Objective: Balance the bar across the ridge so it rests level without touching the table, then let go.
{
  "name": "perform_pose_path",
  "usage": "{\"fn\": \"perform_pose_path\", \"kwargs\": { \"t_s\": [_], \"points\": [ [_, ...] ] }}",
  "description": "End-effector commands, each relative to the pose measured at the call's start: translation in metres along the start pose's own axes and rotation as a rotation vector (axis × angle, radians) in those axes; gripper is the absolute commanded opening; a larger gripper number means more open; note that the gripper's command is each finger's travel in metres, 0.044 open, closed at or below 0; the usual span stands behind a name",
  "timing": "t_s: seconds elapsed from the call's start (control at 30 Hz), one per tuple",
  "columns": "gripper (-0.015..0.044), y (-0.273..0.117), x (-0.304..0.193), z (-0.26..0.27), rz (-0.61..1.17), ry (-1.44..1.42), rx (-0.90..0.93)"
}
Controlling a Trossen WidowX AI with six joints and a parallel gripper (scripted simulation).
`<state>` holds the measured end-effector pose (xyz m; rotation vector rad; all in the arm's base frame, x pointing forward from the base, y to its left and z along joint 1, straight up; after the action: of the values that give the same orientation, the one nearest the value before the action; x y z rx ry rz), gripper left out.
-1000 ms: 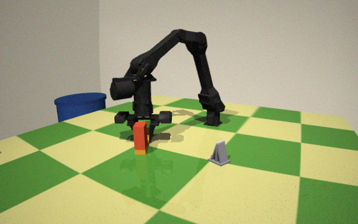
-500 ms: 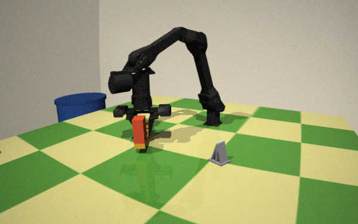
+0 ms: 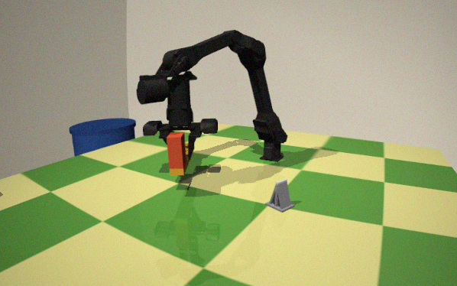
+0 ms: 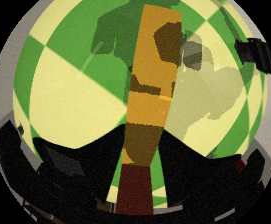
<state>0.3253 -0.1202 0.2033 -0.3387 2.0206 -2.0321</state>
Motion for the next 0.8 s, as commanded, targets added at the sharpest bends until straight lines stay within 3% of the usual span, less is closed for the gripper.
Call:
{"fn": "perform_pose_path", "kwargs": {
  "t_s": [0.0,0.4,0.77],
  "points": [
    [0.0000,-0.017,0.001,0.000,0.015,0.004,0.015],
    [0.0000,-0.047,0.004,-0.004,0.014,0.006,0.016],
    [0.0000,-0.049,-0.010,-0.025,0.015,-0.060,0.014]
  ]
}}
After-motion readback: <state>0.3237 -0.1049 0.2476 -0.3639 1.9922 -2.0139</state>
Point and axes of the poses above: the point midway between the two fingers, 35 mm back from their tips, its own y axis out along the fingers, its own z axis across the jaws, x = y × z, the point moved 9 cm from there along -y, back along the fingers, and after that the axes turned 10 degrees about y, right-handed, at the moved point
